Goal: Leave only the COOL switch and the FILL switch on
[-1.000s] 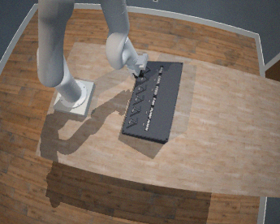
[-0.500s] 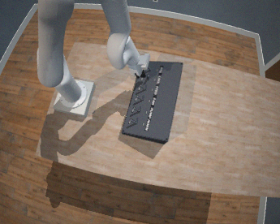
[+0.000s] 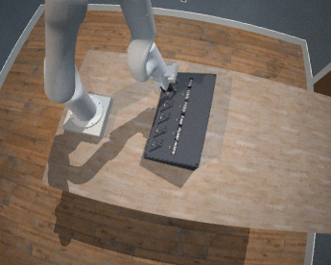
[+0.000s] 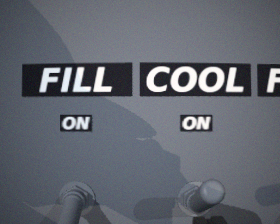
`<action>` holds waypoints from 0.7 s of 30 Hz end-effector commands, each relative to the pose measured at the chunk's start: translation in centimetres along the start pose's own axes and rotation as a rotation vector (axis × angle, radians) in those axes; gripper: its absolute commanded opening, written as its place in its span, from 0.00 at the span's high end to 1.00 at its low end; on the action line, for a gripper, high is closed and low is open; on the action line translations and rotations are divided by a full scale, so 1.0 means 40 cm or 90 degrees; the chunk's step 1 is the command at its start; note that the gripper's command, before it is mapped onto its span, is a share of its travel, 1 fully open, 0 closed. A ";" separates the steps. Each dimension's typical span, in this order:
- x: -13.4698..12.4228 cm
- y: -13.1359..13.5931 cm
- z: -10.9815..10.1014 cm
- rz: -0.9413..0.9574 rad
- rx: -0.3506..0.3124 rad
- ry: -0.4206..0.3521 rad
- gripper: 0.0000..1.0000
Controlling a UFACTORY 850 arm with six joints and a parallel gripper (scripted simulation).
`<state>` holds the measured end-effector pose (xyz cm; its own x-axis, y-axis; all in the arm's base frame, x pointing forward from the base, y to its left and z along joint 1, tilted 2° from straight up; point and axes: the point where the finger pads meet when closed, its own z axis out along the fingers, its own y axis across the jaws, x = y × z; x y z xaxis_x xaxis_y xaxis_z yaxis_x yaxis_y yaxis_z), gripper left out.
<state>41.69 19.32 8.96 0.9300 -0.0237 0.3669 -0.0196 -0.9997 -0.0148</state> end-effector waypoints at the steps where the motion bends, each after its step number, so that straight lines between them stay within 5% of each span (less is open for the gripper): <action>1: 0.003 -0.001 -0.001 0.000 0.000 0.001 1.00; 21: 0.003 -0.001 -0.001 0.000 0.000 0.001 1.00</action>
<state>41.74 19.32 8.98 0.9300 -0.0237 0.3668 -0.0197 -0.9997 -0.0147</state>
